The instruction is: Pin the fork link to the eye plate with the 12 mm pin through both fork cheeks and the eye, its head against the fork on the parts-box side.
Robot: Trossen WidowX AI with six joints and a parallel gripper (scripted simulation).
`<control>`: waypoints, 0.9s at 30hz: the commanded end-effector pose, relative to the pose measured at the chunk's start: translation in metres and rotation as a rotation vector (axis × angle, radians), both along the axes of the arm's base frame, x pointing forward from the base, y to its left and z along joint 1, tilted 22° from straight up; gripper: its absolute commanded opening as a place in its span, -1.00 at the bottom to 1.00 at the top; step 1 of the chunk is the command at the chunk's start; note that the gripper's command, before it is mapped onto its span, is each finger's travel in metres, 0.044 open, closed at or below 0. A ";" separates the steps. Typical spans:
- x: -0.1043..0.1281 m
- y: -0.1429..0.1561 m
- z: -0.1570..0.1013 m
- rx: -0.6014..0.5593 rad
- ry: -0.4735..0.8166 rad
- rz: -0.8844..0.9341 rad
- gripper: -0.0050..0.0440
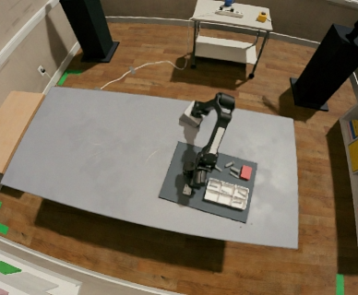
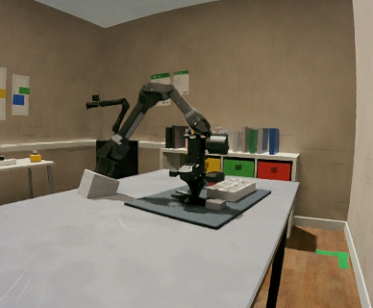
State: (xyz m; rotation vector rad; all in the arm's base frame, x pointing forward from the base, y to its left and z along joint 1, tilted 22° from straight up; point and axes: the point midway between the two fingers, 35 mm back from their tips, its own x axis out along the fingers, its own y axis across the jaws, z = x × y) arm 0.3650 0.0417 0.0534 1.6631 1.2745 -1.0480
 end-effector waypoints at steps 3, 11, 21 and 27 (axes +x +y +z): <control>0.001 -0.002 0.002 0.000 -0.008 -0.004 -1.00; 0.001 -0.001 0.002 0.000 -0.009 -0.004 -1.00; 0.005 0.003 0.008 -0.001 -0.023 -0.003 -1.00; 0.007 0.005 0.011 -0.002 -0.030 -0.003 -1.00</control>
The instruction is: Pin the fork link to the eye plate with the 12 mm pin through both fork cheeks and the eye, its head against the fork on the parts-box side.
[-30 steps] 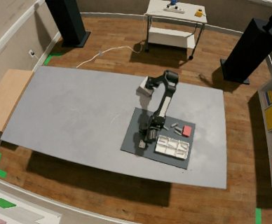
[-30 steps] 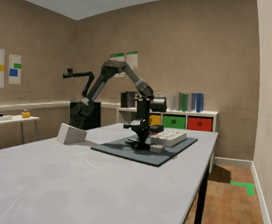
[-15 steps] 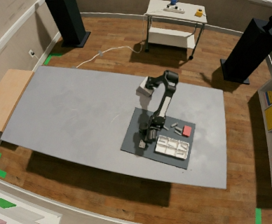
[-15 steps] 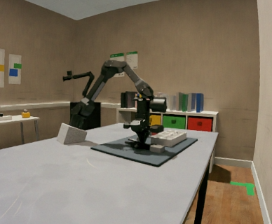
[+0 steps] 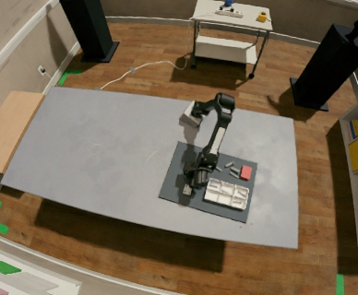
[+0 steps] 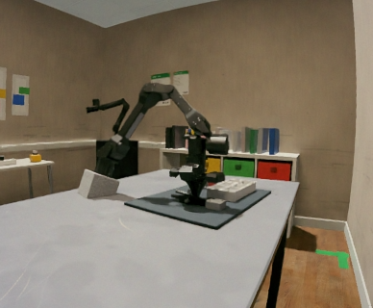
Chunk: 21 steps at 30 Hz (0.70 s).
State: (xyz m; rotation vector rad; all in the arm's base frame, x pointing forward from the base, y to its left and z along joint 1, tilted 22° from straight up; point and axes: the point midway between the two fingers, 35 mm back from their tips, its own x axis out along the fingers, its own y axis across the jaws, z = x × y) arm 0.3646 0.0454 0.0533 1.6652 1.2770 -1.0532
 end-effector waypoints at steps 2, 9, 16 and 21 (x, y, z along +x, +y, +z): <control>0.007 0.002 0.012 -0.004 -0.035 -0.001 -1.00; 0.007 0.005 0.014 -0.004 -0.038 0.000 -1.00; 0.008 0.007 0.016 -0.004 -0.040 -0.001 -1.00; 0.008 0.007 0.016 -0.004 -0.041 0.000 -1.00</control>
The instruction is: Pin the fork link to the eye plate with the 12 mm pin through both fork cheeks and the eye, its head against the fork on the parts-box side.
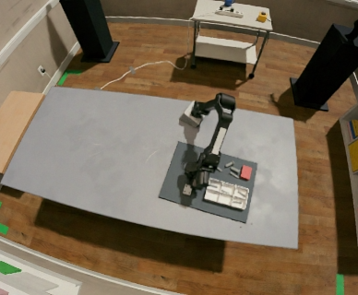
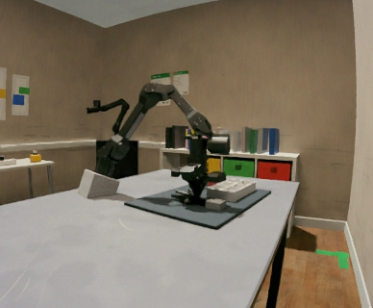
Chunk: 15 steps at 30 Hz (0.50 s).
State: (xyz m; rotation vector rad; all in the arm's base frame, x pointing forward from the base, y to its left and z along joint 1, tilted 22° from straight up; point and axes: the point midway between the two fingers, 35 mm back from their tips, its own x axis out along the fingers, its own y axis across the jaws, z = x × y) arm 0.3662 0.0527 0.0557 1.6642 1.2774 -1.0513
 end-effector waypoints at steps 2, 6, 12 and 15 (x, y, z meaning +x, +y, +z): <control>0.006 0.000 0.014 -0.004 -0.040 -0.002 -1.00; 0.006 0.000 0.014 -0.004 -0.040 -0.002 -1.00; 0.006 0.000 0.016 -0.004 -0.044 -0.002 -1.00; 0.007 -0.001 0.019 -0.004 -0.052 -0.001 -1.00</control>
